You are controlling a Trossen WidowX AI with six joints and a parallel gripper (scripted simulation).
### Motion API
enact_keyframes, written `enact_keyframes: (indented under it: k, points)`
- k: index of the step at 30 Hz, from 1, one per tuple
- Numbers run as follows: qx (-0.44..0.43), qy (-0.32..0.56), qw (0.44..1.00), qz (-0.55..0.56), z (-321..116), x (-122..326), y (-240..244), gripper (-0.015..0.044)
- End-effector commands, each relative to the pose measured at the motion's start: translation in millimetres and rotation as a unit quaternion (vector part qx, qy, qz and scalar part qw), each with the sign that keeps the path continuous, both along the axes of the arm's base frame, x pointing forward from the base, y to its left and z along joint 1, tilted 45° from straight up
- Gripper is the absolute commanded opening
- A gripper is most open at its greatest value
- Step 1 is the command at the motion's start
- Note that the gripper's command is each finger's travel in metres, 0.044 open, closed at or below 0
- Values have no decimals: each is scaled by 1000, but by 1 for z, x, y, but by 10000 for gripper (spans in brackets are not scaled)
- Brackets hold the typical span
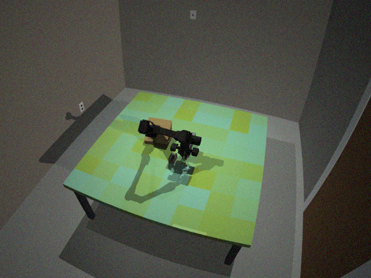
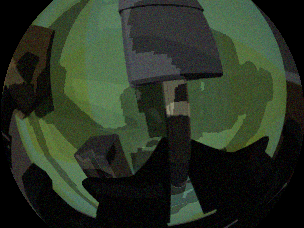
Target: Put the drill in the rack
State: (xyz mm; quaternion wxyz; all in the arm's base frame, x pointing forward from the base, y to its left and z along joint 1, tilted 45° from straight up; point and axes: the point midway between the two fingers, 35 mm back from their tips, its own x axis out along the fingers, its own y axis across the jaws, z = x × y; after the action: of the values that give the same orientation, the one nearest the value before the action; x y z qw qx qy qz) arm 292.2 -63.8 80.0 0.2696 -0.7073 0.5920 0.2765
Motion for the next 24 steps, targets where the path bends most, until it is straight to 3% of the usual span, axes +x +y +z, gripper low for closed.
enact_keyframes:
  k: [1,24]
  points:
    - [1,1,1000,0,1,-1,2,0]
    - [0,0,1000,0,22,2,-20,0]
